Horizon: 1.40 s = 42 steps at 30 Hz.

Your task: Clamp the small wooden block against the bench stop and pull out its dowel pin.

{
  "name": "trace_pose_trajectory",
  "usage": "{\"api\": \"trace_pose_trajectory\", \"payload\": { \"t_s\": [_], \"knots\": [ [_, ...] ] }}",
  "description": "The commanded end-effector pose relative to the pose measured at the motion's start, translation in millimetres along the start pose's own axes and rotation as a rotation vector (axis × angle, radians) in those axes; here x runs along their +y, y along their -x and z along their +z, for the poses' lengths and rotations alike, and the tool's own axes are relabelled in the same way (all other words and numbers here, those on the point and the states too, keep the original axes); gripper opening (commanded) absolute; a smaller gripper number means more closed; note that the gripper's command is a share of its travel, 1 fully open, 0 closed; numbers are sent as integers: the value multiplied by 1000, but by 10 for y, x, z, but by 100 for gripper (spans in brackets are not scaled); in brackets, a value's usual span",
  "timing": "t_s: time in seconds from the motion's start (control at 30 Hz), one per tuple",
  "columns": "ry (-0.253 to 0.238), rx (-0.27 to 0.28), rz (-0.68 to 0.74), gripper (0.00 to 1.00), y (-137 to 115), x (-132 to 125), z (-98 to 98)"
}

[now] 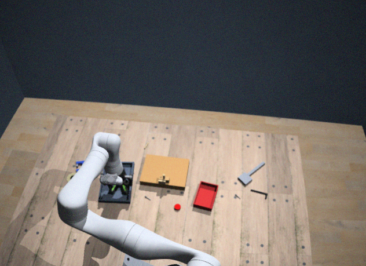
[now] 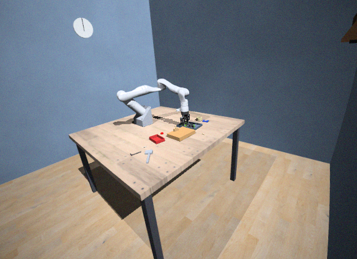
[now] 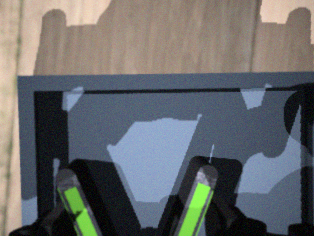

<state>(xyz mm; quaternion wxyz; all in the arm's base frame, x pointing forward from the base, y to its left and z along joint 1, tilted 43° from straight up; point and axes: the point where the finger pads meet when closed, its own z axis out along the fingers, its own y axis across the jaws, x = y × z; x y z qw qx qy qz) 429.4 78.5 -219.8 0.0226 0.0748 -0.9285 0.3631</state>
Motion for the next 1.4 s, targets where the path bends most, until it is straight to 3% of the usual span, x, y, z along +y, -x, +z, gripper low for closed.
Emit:
{"api": "trace_pose_trajectory", "payload": {
  "t_s": [0.0,0.23,0.27,0.43,0.47,0.7,0.73,0.9,0.93,1.1,1.13,1.37],
  "knots": [
    [1,-2,0,68,6,5,-12],
    [1,-2,0,68,6,5,-12],
    [1,-2,0,62,6,5,-13],
    [1,-2,0,62,6,5,-19],
    [1,-2,0,56,6,5,-19],
    [1,-2,0,56,6,5,-26],
    [1,-2,0,50,6,5,-26],
    [1,-2,0,50,6,5,-33],
    [1,-2,0,44,6,5,-33],
    [1,-2,0,44,6,5,-39],
    [1,-2,0,38,6,5,-40],
    [1,-2,0,38,6,5,-46]
  ]
}}
